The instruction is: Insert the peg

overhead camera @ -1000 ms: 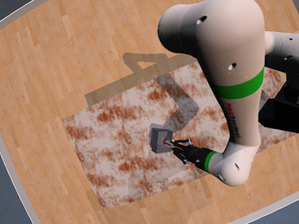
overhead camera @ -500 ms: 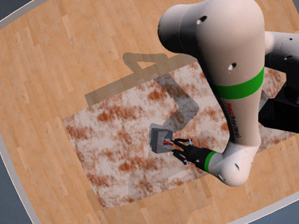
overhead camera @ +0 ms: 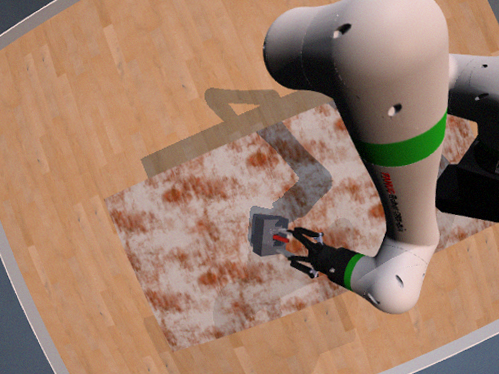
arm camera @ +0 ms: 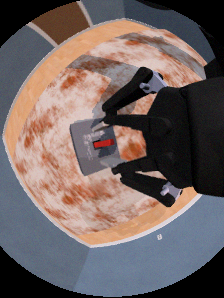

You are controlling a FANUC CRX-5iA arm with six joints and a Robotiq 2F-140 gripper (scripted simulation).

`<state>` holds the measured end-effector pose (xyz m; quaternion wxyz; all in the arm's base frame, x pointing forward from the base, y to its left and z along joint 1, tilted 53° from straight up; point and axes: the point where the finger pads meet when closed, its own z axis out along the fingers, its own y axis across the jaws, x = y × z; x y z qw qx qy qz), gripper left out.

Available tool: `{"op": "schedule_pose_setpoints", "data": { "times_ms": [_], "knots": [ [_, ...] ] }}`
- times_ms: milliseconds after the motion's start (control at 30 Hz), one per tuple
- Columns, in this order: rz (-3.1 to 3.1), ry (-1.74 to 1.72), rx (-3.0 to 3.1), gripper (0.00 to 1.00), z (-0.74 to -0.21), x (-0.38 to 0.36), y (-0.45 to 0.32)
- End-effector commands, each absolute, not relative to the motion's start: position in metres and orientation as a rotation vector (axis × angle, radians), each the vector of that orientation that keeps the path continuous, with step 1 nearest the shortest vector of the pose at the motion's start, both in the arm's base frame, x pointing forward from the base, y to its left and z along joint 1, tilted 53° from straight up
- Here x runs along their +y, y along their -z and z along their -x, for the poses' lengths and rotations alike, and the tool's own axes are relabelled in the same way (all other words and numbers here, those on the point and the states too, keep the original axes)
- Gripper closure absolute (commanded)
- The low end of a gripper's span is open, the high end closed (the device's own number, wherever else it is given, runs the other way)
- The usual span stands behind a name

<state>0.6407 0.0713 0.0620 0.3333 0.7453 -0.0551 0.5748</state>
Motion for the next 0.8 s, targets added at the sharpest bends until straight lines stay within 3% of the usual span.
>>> {"op": "schedule_pose_setpoints", "data": {
  "times_ms": [0, 767],
  "knots": [
    [-1.947, -1.501, -0.145, 0.54, -0.633, 0.078, -0.063],
    [-1.947, -1.501, -0.144, 0.18, -0.58, 0.113, -0.071]
  ]
}}
